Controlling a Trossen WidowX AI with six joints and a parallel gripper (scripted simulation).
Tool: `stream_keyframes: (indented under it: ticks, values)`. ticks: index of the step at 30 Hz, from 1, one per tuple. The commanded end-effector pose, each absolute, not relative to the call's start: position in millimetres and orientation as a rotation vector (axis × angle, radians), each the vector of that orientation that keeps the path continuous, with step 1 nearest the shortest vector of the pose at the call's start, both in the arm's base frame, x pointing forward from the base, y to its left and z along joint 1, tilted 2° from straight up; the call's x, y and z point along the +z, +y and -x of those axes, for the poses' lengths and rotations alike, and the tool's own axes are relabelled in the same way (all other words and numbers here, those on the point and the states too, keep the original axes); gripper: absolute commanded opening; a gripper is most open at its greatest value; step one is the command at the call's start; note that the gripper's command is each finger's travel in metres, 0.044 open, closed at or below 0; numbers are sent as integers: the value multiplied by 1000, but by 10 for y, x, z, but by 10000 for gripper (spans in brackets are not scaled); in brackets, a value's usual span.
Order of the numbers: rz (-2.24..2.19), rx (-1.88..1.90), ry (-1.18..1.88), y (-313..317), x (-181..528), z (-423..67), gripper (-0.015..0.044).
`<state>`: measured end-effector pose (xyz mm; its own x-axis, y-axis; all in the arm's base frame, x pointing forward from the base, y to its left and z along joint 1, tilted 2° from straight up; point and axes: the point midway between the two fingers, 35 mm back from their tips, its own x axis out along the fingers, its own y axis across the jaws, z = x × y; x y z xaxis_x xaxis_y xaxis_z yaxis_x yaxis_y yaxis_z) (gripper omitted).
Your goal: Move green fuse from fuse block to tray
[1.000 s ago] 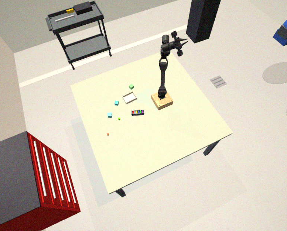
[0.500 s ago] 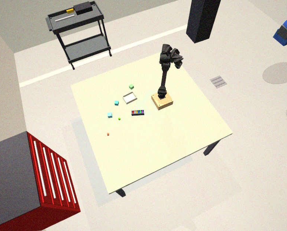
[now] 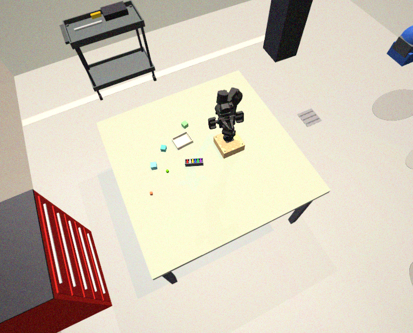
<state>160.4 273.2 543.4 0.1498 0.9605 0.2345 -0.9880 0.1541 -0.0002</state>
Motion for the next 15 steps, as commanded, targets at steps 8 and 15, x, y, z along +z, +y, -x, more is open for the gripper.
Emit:
stream_keyframes:
  ticks: [8, 15]
  values:
    - [-631, 948, 599, 2807, 3952, -2778, 69]
    - [-922, 477, 948, 2499, 2928, -3219, 69]
